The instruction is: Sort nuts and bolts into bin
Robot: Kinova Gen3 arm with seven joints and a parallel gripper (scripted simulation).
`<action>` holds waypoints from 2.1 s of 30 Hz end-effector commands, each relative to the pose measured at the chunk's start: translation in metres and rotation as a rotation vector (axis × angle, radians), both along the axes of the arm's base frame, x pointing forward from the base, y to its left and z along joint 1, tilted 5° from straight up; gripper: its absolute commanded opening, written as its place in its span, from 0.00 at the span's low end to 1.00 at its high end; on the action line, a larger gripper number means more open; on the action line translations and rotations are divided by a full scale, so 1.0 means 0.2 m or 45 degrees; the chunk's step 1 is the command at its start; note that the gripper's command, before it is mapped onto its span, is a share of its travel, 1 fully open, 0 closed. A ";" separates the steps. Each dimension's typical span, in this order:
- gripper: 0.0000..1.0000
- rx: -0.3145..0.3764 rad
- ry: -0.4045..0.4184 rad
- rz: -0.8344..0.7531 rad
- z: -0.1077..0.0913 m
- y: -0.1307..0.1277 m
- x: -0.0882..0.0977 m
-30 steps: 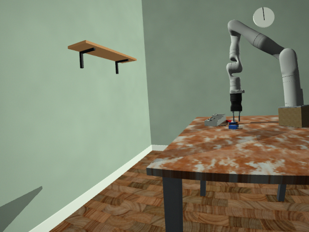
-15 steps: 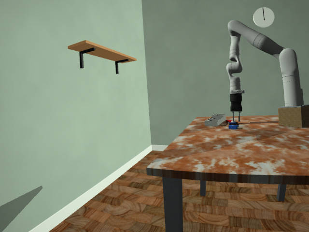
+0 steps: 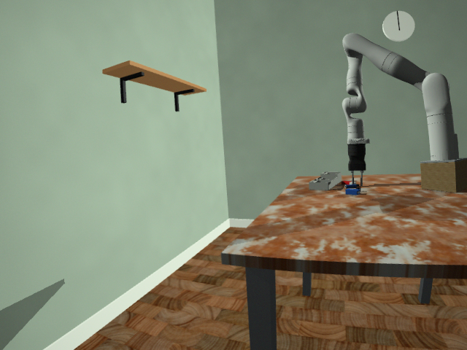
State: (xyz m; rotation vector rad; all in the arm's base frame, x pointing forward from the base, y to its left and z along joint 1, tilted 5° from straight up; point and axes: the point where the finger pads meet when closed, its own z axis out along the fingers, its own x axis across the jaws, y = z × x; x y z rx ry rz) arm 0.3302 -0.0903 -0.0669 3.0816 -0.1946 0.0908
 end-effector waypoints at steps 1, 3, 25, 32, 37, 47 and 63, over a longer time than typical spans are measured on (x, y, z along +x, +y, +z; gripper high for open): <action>0.64 -0.001 0.000 0.001 0.00 0.00 0.00; 0.64 -0.001 0.000 0.001 0.00 0.00 0.00; 0.34 -0.001 0.000 0.001 0.00 0.00 0.00; 0.34 -0.001 0.000 0.001 0.00 0.00 0.00; 0.34 -0.001 0.000 0.001 0.00 0.00 0.00; 0.34 -0.007 0.000 0.002 0.12 0.00 0.00; 0.34 -0.006 -0.001 0.001 0.30 0.01 -0.01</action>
